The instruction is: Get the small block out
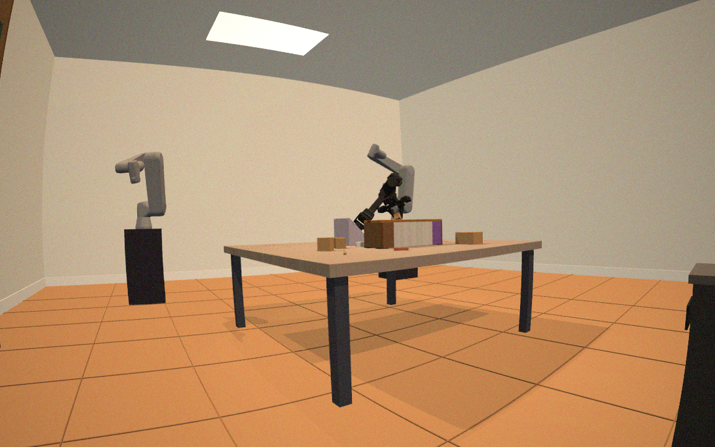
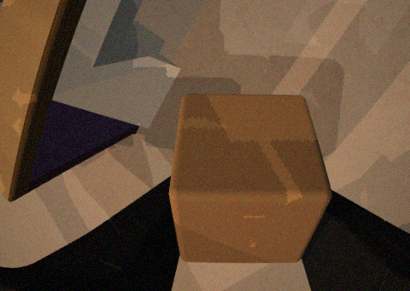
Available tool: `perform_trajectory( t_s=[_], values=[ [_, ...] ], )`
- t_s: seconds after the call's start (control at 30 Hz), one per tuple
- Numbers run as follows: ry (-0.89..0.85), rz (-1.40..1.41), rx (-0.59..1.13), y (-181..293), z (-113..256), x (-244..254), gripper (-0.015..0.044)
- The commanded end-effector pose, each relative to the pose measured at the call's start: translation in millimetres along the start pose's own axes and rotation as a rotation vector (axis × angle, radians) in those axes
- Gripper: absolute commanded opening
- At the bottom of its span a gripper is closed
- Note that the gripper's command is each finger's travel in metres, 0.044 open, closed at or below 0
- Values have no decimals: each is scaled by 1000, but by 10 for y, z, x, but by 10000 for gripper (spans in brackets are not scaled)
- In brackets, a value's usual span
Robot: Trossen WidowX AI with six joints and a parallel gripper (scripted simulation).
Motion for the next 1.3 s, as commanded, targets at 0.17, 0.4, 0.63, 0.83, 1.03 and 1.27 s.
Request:
perform_trajectory(
  t_s=[0.17, 0.4, 0.63, 0.83, 1.03, 1.27],
  values=[
    [-43, -437, 35, -8, 105, -18, 0],
    [-66, -755, 68, -12, 179, -33, 0],
    [-86, -1071, 111, -14, 254, -45, 0],
    [-99, -1341, 157, -16, 319, -52, 0],
    [-105, -1542, 196, -17, 369, -57, 0],
    [-105, -1542, 196, -17, 369, -57, 0]
  ],
)
Point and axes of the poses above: the point midway between the two fingers, 35 mm back from their tips, its own z axis back along the fingers, its own x axis across the jaws, y = z × x, the point moved 4 cm from there along z, back along the fingers, and after that the axes turned 6 degrees about -z, right-handed, at the moved point
